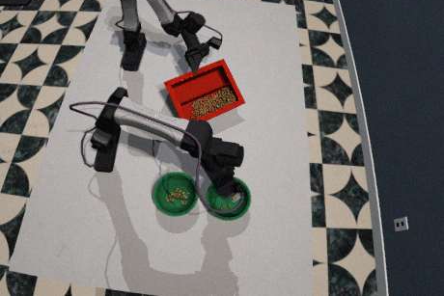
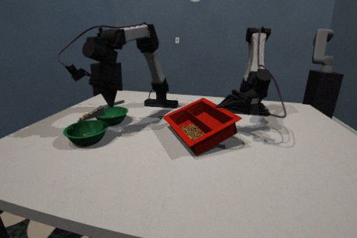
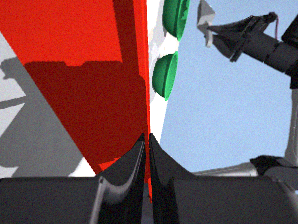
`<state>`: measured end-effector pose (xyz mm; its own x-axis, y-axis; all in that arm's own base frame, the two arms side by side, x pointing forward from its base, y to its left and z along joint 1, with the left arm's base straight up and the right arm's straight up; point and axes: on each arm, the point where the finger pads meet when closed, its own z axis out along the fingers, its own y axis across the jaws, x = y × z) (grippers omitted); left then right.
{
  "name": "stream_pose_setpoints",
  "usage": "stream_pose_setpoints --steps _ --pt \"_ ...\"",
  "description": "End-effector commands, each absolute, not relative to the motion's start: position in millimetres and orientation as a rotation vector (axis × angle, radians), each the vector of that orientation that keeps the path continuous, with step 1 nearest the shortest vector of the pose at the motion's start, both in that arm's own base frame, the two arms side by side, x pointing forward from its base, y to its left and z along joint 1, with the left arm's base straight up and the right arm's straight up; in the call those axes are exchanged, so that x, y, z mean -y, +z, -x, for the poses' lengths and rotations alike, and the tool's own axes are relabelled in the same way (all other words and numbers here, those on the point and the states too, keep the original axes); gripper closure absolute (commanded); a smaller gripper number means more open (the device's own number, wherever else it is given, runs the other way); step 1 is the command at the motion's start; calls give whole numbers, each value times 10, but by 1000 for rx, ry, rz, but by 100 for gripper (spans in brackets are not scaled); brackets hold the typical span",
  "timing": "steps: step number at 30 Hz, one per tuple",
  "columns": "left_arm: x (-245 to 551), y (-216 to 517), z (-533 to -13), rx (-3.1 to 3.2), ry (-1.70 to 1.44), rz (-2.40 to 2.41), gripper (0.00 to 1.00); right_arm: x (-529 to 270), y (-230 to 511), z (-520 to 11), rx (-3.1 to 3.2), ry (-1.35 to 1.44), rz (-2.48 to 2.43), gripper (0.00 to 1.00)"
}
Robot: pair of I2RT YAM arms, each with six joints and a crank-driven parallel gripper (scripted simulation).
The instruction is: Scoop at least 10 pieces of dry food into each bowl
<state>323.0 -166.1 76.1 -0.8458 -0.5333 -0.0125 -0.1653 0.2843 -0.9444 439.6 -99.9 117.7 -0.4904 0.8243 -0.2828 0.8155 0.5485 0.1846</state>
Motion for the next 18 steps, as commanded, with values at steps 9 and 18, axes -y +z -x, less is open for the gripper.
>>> stream_pose_setpoints --steps 9,18 --pt "1715 1077 -3360 -2148 -1593 463 100 977 1360 -4468 -2398 98 -1426 100" --pt "1715 1077 -3360 -2148 -1593 463 100 993 1386 -4507 -2378 105 -1417 100"
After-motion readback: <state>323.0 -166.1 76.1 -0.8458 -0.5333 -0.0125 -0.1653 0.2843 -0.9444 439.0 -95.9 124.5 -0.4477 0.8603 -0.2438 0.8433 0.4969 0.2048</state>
